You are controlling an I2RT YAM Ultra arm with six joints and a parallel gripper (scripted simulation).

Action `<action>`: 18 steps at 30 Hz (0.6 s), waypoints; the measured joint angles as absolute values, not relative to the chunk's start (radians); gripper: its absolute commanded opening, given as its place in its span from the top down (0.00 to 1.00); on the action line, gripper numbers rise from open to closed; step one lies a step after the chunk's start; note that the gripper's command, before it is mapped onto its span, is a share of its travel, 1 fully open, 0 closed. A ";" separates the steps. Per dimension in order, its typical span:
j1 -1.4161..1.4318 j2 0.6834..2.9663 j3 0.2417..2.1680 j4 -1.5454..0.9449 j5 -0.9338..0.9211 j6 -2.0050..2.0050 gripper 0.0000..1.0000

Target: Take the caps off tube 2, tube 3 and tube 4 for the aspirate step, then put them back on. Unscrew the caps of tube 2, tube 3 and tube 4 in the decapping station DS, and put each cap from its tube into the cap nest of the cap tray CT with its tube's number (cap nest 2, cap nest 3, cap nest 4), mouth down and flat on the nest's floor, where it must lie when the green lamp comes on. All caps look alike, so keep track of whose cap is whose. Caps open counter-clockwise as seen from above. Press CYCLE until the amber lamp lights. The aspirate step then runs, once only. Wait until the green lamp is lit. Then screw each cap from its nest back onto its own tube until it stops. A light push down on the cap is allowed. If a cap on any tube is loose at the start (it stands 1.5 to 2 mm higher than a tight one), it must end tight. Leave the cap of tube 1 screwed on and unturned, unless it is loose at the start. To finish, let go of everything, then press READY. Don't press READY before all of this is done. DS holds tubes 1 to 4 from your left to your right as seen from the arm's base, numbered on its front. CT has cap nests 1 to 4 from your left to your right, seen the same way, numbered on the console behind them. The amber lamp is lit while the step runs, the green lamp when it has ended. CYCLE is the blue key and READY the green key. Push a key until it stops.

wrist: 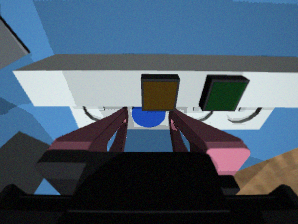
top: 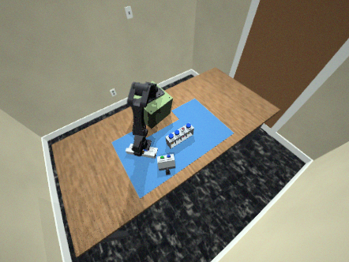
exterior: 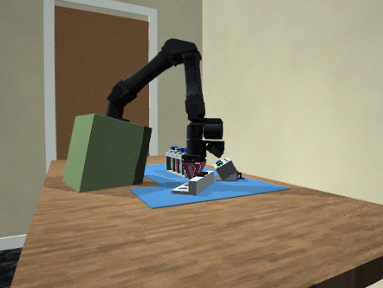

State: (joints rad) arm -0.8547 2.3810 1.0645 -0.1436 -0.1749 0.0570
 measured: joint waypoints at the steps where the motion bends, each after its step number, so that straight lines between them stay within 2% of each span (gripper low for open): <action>1: -0.855 2.381 1.065 -0.144 -0.175 0.057 0.53; 18: -0.860 2.337 1.043 -0.172 -0.176 0.050 0.53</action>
State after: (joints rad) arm -0.8597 2.3375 1.0428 -0.1719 -0.1764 0.0498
